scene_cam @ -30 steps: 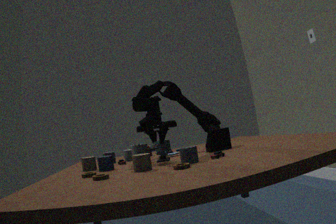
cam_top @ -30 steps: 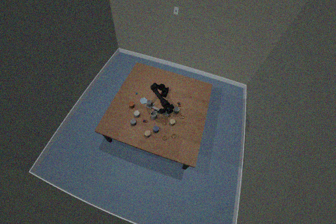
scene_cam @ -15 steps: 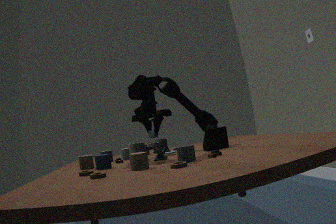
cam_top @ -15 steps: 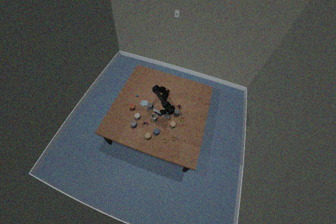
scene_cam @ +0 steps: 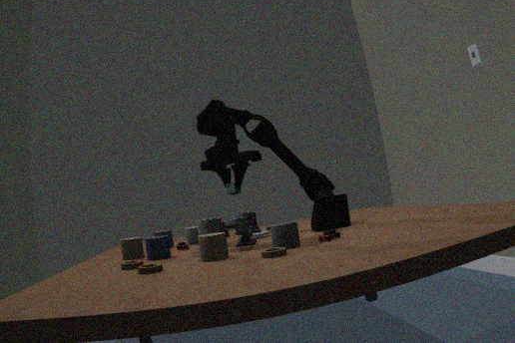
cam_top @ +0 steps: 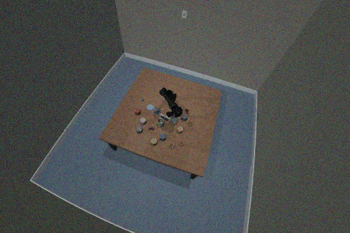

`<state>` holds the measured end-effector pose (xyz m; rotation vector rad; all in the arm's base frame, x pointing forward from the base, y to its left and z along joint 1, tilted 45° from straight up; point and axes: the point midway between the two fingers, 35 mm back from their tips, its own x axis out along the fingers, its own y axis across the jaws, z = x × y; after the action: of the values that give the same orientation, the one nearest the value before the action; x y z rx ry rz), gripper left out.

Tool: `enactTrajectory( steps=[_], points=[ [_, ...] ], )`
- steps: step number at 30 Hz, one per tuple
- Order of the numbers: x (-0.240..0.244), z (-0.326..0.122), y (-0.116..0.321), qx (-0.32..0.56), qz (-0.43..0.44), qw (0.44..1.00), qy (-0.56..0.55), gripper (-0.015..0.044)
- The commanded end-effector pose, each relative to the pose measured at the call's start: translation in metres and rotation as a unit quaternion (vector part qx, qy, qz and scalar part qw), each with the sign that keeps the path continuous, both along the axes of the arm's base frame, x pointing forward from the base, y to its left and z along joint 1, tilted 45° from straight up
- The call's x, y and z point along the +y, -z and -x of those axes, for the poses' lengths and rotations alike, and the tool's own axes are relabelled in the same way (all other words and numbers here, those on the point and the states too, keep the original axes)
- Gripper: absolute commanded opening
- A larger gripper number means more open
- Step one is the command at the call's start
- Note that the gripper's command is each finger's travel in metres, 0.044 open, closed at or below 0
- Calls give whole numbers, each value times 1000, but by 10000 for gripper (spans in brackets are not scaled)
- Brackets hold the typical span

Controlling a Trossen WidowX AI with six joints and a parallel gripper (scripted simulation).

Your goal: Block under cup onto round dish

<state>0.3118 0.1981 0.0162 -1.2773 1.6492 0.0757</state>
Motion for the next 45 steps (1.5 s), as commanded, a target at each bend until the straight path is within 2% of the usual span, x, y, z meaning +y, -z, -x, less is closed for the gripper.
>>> enactTrajectory(
  steps=[1,23,45],
  points=[
    [-13,-7,-13,2,-10,1000,4,0],
    [-116,-31,-81,4,-42,999,-5,0],
    [-222,-8,-135,-6,-43,999,-5,0]
  ],
)
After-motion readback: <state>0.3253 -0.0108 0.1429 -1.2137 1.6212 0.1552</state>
